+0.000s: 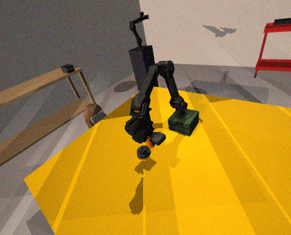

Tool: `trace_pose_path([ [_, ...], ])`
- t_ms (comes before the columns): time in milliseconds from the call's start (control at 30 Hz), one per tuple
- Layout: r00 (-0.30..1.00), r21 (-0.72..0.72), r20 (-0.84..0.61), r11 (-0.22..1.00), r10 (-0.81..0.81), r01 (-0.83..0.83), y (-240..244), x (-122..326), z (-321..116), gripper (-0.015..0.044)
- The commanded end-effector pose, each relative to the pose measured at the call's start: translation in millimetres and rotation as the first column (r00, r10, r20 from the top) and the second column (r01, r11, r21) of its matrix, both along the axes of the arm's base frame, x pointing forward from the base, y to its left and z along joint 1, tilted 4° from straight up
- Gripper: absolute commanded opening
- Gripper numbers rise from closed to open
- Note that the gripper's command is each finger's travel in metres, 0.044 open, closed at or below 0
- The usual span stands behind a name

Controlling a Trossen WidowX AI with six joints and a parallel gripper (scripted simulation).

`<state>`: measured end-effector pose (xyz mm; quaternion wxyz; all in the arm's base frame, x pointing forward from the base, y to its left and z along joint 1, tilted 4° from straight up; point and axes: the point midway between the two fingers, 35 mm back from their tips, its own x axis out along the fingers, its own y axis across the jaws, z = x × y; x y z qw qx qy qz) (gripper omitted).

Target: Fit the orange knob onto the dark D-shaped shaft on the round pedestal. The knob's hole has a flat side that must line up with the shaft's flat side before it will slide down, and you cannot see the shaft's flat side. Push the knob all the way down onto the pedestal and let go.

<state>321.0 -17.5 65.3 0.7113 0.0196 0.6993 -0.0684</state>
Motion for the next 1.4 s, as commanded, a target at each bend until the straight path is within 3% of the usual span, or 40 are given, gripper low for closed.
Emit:
trace_pose_path([
  [0, 1.0, -0.004, -0.003, 1.0, 0.005, -0.005, -14, 1, -5, 0.0],
  [667, 1.0, -0.013, -0.005, 1.0, 0.011, -0.011, -77, 0, -20, 0.0],
  [1367, 1.0, -0.013, -0.004, 1.0, 0.006, -0.006, -83, 0, -43, 0.0],
])
